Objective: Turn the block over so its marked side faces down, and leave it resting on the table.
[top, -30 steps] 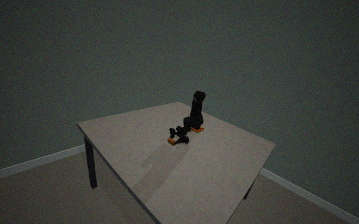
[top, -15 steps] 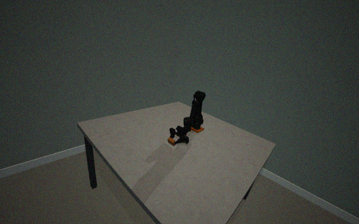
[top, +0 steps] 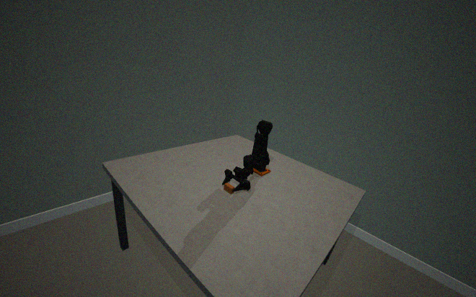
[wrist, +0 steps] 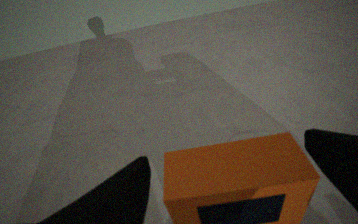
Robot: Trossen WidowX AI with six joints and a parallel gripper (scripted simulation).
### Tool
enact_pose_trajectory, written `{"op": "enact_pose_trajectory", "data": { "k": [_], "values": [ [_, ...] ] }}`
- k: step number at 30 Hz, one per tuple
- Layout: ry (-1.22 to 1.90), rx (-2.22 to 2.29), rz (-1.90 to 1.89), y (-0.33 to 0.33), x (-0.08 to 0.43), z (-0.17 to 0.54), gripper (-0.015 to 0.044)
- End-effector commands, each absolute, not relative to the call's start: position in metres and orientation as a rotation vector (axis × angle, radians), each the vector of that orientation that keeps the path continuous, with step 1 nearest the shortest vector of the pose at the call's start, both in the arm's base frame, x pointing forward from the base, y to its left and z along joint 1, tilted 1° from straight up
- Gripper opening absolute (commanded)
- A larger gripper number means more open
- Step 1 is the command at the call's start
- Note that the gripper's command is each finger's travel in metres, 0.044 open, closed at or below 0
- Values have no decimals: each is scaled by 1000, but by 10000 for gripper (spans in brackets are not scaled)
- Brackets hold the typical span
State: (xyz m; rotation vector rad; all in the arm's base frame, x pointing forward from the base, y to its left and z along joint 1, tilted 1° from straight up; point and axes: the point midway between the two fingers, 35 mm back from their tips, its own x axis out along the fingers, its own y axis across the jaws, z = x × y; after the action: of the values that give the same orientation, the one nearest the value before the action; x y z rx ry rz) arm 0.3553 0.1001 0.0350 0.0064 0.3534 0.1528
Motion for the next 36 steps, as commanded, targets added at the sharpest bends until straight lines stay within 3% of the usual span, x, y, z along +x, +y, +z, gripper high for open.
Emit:
{"op": "enact_pose_trajectory", "data": {
  "k": [1,31,36],
  "values": [
    [350,2,149,100,355,36,440],
    [350,2,149,100,355,36,440],
    [468,-14,153,104,369,37,440]
  ]
}}
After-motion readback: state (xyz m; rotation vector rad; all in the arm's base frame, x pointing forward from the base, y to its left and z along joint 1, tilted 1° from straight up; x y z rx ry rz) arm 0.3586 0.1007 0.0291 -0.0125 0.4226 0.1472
